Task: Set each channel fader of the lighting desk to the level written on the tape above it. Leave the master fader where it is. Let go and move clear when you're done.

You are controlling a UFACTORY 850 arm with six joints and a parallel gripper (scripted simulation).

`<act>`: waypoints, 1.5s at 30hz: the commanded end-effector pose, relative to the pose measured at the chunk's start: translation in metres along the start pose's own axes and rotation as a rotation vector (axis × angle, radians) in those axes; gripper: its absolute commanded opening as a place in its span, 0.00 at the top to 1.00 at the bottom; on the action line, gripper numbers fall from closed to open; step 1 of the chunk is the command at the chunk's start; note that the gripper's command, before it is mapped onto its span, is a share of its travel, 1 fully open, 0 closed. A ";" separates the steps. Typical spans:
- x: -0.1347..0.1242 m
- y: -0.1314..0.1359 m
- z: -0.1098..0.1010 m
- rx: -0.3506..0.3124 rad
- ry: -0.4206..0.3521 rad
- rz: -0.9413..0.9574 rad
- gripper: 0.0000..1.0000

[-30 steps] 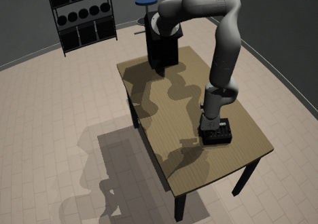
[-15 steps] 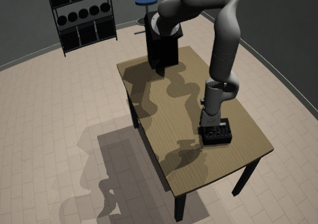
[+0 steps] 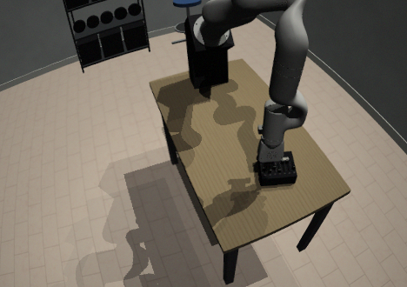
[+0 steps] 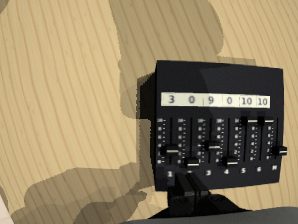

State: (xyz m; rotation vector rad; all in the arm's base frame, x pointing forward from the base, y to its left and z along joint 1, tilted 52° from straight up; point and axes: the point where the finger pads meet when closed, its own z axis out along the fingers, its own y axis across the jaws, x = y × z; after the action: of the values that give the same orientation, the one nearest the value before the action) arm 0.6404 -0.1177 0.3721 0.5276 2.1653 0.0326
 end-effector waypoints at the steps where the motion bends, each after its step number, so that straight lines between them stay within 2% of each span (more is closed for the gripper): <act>1: 0.003 0.028 0.003 0.001 -0.002 0.000 1.00; 4: 0.004 0.037 0.003 0.001 0.000 0.000 1.00; 45: 0.004 0.037 0.004 0.001 0.000 0.000 1.00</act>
State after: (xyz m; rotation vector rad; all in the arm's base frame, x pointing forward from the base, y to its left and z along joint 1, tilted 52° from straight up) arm 0.6538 -0.0829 0.3736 0.5287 2.1661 0.0312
